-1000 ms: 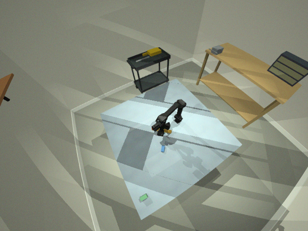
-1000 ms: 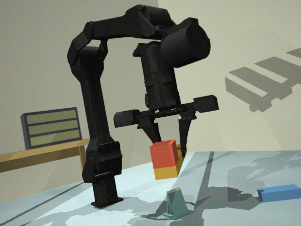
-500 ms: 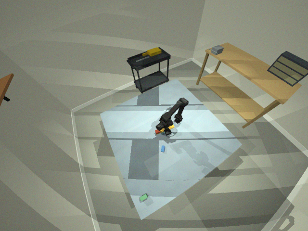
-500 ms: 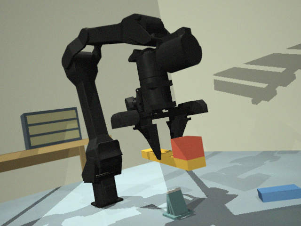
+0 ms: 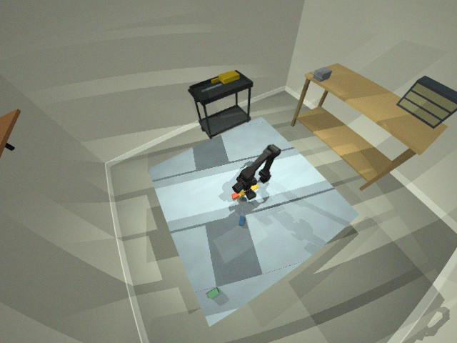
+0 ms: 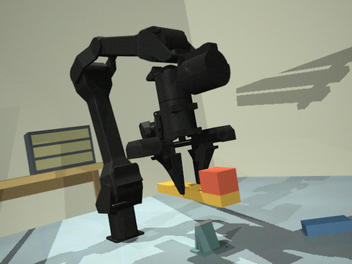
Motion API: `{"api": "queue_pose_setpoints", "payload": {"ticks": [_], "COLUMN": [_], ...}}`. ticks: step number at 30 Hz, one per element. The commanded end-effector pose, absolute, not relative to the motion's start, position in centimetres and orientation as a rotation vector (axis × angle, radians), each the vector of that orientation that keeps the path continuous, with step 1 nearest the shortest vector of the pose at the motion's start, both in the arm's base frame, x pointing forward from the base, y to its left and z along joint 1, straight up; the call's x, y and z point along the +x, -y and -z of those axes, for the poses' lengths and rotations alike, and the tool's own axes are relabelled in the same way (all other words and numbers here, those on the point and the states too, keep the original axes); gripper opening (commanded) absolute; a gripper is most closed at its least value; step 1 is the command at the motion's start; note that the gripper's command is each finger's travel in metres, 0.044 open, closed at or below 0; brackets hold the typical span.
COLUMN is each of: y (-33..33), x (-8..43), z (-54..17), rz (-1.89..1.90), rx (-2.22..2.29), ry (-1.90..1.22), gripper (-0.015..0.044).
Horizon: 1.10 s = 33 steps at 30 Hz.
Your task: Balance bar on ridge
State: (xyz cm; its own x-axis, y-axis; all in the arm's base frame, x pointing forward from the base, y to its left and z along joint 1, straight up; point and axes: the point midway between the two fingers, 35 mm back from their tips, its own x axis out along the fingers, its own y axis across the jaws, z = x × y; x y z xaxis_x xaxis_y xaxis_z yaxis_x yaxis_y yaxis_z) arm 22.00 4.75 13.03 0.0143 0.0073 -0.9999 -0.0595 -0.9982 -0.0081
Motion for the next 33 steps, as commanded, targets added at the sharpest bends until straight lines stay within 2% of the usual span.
{"api": "queue_pose_setpoints", "payload": {"ticks": [1, 33], "y": [-4.6, -4.3], "x": [22.1, 22.0], "z": [-12.6, -10.0], "rz": [-2.168, -2.172], "rx": [-2.214, -2.218], "ry": [-0.054, -0.047], "gripper": [0.0, 0.0]}}
